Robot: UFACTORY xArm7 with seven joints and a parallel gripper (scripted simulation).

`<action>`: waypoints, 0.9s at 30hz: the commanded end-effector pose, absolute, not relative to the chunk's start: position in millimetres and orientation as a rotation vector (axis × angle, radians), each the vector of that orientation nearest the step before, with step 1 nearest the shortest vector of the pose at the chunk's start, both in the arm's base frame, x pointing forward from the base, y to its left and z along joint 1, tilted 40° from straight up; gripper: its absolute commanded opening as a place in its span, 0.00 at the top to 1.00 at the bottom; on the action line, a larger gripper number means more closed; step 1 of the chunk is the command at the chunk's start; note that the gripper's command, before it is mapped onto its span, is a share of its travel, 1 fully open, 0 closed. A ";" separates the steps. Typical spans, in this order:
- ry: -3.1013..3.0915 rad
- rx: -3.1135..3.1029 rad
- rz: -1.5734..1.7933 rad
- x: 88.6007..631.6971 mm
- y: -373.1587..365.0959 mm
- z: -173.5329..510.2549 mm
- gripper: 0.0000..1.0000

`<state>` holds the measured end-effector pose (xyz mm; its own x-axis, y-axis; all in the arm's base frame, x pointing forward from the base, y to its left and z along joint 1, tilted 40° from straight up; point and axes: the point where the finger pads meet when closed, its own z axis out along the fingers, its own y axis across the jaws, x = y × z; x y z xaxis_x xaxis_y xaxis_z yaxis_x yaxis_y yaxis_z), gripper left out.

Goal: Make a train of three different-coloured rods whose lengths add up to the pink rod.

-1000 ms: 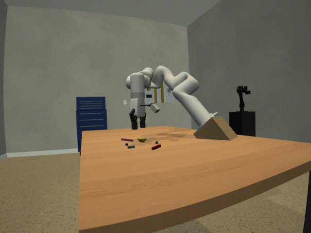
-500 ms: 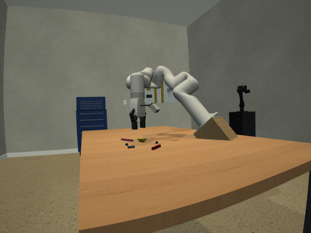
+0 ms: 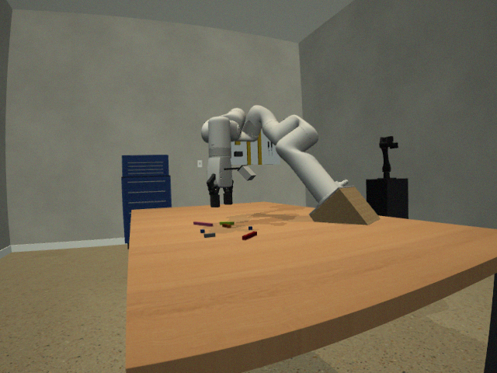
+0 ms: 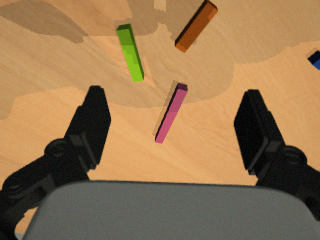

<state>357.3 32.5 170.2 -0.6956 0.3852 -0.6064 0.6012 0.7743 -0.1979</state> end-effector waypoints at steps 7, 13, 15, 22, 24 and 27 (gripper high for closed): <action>2.415 0.733 -0.519 357.8 33.5 171.1 0.00; 2.415 0.733 -0.519 357.8 33.5 171.1 0.00; 2.415 0.733 -0.519 357.8 33.5 171.1 0.00; 2.415 0.732 -0.520 357.8 33.5 171.1 0.00; 2.419 0.724 -0.522 358.0 33.8 171.0 0.00; 2.435 0.689 -0.534 358.7 34.8 170.8 0.00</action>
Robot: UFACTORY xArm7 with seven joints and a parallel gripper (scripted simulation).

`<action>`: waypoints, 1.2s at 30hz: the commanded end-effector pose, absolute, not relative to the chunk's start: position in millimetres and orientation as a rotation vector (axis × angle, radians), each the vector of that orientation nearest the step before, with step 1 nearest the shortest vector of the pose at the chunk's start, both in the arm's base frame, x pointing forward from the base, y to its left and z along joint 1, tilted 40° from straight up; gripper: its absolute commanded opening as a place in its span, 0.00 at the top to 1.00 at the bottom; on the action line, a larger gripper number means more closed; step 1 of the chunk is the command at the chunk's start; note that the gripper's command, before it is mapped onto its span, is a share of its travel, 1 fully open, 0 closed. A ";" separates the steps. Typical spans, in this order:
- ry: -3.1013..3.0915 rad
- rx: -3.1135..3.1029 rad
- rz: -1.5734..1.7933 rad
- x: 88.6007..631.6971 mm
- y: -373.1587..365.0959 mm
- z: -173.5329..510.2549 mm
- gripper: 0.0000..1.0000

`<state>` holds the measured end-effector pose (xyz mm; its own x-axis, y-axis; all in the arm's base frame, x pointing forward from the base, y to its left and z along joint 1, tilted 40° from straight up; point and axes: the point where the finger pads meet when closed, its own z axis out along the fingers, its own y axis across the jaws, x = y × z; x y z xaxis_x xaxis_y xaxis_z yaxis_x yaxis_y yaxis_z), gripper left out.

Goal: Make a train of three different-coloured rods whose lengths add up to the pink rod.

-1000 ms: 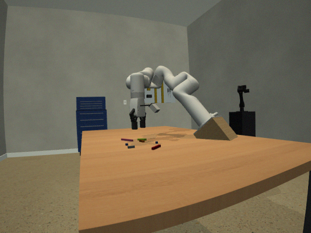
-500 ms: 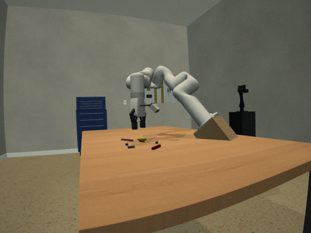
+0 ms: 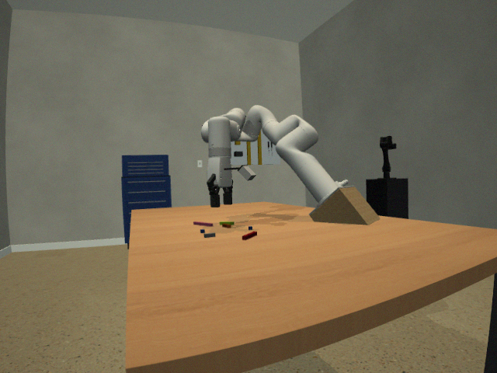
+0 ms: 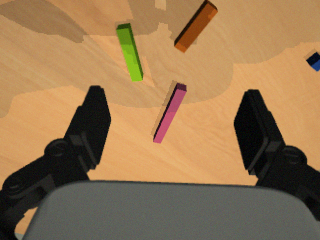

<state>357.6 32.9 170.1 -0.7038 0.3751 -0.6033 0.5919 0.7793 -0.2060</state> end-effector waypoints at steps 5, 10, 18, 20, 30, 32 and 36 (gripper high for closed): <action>2.466 0.614 -0.559 360.4 37.0 170.3 0.00; 2.548 0.379 -0.632 365.3 43.6 168.9 0.00; 2.634 0.006 -0.733 373.0 53.9 166.7 0.00; 2.648 -0.091 -0.756 374.9 56.5 166.2 0.00; 2.671 -0.529 -0.852 383.6 68.2 163.8 0.00; 2.667 -0.629 -0.872 385.6 70.9 163.3 0.00; 2.648 -0.832 -0.909 389.6 76.3 162.3 0.00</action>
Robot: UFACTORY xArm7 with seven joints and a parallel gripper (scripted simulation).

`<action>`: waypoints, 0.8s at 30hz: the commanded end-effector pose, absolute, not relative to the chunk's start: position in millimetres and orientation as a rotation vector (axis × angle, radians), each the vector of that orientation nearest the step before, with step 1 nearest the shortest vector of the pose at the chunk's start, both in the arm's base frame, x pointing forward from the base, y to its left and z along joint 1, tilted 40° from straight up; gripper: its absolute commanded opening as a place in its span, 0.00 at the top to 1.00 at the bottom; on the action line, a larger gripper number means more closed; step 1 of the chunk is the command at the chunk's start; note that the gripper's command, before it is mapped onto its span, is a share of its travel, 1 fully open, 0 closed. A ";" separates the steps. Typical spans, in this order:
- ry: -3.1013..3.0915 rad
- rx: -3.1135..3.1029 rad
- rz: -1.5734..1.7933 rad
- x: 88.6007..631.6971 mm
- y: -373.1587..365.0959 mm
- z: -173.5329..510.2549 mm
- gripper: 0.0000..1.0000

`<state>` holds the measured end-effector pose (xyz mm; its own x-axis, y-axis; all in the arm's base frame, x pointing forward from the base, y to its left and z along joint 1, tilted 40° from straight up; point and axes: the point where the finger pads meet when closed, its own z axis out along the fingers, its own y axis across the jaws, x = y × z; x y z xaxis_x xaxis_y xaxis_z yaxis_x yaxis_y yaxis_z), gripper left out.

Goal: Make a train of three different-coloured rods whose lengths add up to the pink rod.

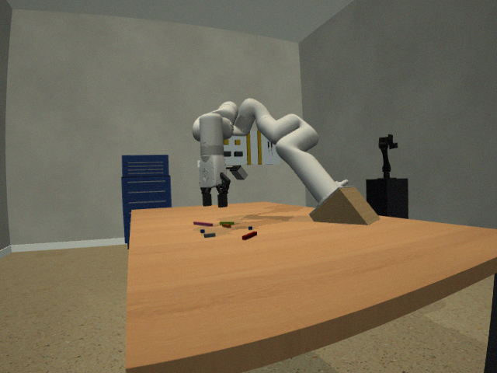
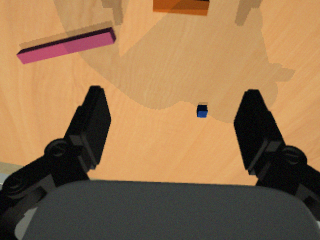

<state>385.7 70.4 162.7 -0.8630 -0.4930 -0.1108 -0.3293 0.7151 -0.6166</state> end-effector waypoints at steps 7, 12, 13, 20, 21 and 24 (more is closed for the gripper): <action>2.595 -1.131 -0.957 395.5 84.4 160.8 0.00; 2.525 -1.387 -0.993 400.6 91.5 159.5 0.00; 2.508 -1.438 -0.999 401.6 92.9 159.3 0.00; 2.409 -1.689 -1.028 406.7 100.2 158.1 0.00; 2.361 -1.792 -1.038 408.8 103.2 157.6 0.00; 2.291 -1.928 -1.050 411.6 107.4 157.0 0.00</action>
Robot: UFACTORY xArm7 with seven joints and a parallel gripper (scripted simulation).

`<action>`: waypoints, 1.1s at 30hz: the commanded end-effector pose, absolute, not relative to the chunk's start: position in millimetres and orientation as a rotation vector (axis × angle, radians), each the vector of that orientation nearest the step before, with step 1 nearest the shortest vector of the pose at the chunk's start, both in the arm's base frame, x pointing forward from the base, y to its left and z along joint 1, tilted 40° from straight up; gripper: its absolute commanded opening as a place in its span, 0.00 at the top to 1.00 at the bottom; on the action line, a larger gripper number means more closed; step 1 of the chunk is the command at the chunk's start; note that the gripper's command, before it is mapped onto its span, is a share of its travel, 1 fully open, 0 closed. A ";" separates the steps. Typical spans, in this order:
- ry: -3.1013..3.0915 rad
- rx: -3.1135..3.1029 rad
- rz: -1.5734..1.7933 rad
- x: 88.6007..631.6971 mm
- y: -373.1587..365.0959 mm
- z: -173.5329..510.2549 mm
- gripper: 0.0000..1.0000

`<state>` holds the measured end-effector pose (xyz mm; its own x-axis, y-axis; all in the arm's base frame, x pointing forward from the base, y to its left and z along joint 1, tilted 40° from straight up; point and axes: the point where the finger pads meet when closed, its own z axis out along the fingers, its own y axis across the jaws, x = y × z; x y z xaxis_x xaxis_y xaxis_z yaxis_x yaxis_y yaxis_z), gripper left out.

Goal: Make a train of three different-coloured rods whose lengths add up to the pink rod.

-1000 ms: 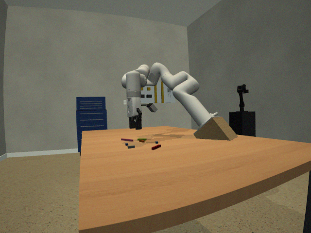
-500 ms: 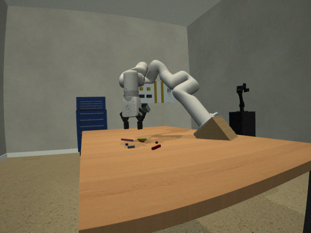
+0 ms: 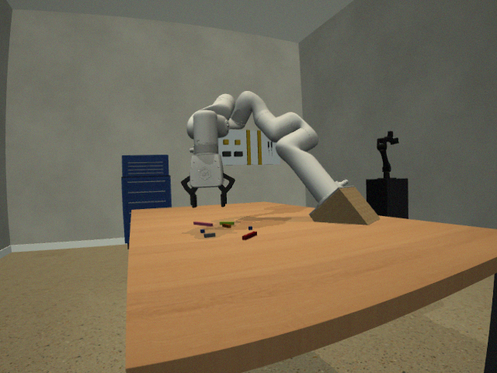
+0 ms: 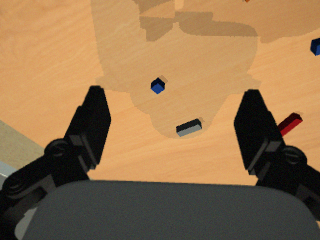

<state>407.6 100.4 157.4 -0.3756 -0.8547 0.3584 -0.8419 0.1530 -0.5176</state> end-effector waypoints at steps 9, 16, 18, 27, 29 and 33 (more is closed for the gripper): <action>2.010 -2.353 -1.077 420.8 121.1 155.1 0.00; 1.824 -2.570 -1.083 425.8 128.9 154.2 0.00; 1.769 -2.627 -1.084 427.2 131.1 153.9 0.00; 1.697 -2.697 -1.084 428.9 133.8 153.6 0.00; 1.697 -2.697 -1.084 428.9 133.8 153.6 0.76; 1.697 -2.697 -1.084 428.9 133.8 153.6 0.76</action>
<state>428.5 132.0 152.9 0.2914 -0.7265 0.6223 -0.8715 -0.4698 -0.1405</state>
